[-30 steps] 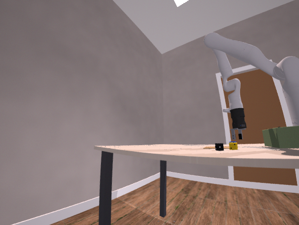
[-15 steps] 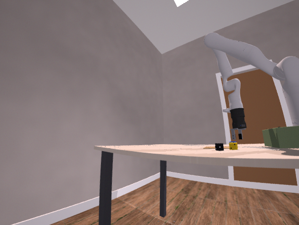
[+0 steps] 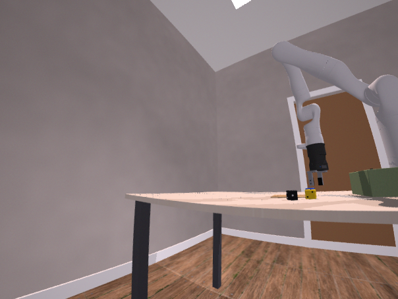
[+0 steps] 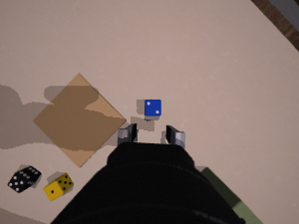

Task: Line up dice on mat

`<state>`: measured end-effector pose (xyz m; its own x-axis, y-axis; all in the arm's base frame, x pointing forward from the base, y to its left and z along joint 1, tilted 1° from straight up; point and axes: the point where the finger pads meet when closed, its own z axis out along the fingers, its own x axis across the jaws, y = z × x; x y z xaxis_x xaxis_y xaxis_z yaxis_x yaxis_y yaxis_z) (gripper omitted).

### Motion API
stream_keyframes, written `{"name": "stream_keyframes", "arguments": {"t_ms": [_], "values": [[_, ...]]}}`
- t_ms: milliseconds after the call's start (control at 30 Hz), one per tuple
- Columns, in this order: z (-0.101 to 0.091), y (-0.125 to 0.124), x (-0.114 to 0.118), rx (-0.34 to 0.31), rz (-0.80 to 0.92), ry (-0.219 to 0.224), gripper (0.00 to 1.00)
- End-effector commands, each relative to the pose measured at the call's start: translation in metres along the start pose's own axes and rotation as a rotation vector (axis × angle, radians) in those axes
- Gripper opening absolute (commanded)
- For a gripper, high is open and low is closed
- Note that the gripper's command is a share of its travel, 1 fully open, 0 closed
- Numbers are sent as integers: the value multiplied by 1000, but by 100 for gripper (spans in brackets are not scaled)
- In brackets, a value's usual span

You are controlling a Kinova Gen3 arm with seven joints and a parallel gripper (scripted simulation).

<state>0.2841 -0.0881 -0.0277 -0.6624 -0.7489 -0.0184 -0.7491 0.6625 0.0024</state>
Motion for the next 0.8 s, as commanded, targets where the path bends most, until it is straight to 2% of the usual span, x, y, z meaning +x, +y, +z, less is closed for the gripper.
{"name": "stream_keyframes", "arguments": {"t_ms": [0,233,767], "values": [[-1,5,-6,0,-10,-2,100],[-1,14,-16,0,-10,-2,100],[-1,54,-60,0,-10,-2,100]]}}
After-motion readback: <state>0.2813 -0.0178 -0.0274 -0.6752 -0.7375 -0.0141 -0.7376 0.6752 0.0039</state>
